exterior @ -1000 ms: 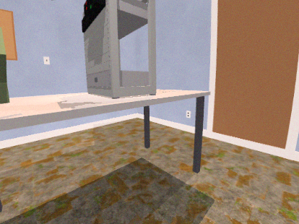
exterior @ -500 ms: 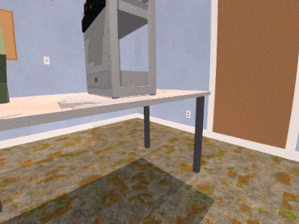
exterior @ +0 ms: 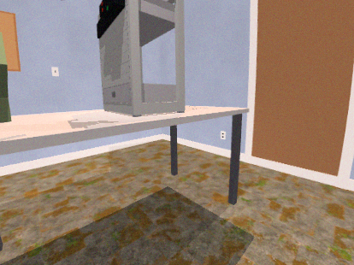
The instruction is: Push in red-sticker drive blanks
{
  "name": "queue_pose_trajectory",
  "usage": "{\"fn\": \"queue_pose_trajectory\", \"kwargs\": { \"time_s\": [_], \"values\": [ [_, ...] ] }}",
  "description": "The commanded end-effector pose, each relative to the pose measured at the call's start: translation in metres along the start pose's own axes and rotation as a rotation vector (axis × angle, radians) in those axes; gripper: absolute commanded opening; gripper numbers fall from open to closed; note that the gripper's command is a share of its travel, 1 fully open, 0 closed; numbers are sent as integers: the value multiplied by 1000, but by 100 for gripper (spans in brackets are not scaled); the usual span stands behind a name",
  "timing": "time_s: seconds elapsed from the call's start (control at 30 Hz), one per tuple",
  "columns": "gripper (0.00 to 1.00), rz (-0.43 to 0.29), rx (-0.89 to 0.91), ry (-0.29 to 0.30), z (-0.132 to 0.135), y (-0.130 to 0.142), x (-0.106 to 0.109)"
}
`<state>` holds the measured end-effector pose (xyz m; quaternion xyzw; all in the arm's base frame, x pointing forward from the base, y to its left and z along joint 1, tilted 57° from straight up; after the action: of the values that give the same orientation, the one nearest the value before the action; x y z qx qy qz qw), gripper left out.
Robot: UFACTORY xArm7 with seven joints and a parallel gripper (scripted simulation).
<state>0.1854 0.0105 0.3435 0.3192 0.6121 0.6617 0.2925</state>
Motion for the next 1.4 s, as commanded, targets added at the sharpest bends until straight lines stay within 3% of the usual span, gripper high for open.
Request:
{"fn": "queue_pose_trajectory", "kwargs": {
  "time_s": [0.0, 1.37],
  "values": [
    [100, -1, -1, 2, 0, 1, 1],
    [100, 5, -6, -8, -1, 0, -1]
  ]
}}
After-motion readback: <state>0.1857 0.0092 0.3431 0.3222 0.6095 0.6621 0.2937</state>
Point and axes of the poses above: the point where the finger pads meet when closed, its own x axis back along the fingers, its own z axis across the jaws, y = z × x, the point moved 9 cm from there along x, back along the fingers, and after that the axes turned 13 degrees about x, right-handed, at the moved point
